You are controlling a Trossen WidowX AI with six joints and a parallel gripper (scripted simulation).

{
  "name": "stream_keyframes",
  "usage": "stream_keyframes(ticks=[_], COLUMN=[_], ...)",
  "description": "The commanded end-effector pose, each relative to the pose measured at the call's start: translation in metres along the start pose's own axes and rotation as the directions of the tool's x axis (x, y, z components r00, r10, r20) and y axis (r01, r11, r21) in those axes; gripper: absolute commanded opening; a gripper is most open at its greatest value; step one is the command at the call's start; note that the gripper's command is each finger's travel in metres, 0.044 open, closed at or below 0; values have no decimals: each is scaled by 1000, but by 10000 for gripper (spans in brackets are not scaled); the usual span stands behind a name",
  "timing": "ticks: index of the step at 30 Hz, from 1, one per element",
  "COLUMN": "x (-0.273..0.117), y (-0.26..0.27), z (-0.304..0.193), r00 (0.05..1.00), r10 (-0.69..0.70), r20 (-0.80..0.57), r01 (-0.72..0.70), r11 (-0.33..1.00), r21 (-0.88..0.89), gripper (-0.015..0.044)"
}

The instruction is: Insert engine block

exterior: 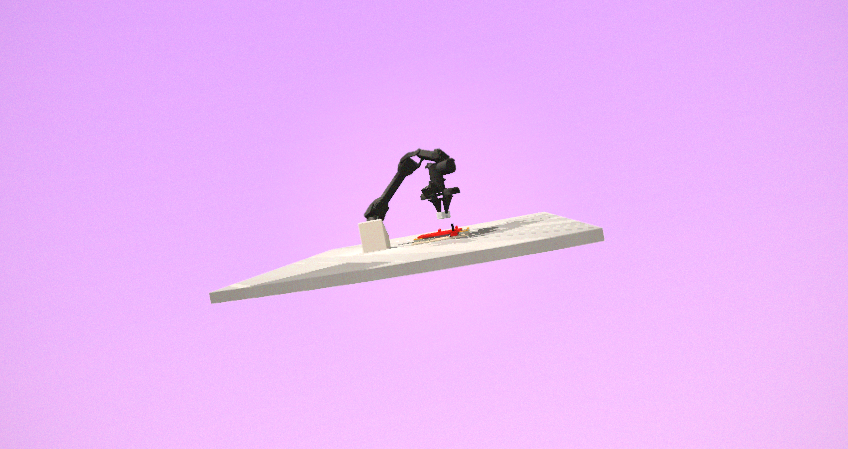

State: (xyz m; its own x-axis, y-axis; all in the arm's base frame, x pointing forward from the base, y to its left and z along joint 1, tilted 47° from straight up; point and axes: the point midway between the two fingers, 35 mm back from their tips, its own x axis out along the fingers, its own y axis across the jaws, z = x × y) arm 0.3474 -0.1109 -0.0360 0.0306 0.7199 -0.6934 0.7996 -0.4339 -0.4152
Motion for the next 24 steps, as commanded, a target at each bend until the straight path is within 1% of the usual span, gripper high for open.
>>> stream_keyframes(ticks=[1,6,12,18,24], x=[-6,-10,-14,-18,-23], y=[1,1,0,0,-1], z=[0,0,0,0,0], r00=[1000,1000,1000,1000,1000], r10=[7,6,5,4,3], r20=[3,3,2,1,1], r01=[-8,-7,-5,-4,-2], r11=[988,946,859,734,577], r21=[155,324,513,679,817], gripper=[0,0,0,0,0])
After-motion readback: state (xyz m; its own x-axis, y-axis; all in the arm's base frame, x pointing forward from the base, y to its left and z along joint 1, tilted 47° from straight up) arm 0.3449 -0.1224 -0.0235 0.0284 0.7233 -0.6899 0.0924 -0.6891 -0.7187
